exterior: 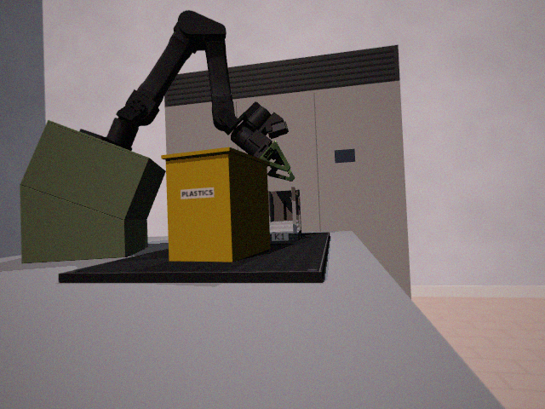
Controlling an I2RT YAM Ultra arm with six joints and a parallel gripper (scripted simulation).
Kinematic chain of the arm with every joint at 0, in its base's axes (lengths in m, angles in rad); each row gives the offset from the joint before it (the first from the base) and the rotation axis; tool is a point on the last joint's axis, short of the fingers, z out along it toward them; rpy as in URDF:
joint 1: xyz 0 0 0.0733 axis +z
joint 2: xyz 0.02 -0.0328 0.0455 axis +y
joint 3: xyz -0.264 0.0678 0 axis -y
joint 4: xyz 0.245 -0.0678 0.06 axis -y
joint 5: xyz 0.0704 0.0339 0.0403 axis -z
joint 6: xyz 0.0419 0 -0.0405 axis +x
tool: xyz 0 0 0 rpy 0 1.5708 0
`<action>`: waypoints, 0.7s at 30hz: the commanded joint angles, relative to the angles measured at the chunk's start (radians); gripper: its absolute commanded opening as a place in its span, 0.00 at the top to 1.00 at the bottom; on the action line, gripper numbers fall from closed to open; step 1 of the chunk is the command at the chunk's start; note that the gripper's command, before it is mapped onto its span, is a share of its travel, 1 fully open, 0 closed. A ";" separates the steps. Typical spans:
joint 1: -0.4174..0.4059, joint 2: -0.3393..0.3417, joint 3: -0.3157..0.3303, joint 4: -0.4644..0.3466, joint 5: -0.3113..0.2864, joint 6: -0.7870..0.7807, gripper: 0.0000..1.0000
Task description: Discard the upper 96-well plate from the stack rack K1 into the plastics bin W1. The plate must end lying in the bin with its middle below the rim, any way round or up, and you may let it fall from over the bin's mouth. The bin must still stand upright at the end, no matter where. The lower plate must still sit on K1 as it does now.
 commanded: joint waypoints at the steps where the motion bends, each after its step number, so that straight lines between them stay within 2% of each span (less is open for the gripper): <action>1: 0.006 0.005 0.050 -0.055 -0.009 -0.045 0.00; 10: -0.002 -0.002 0.181 -0.317 -0.079 -0.272 0.00; 14: -0.004 -0.001 0.232 -0.416 -0.105 -0.356 0.00; 16: -0.004 -0.001 0.232 -0.416 -0.105 -0.356 0.00; 21: -0.003 0.003 0.314 -0.567 -0.141 -0.480 0.00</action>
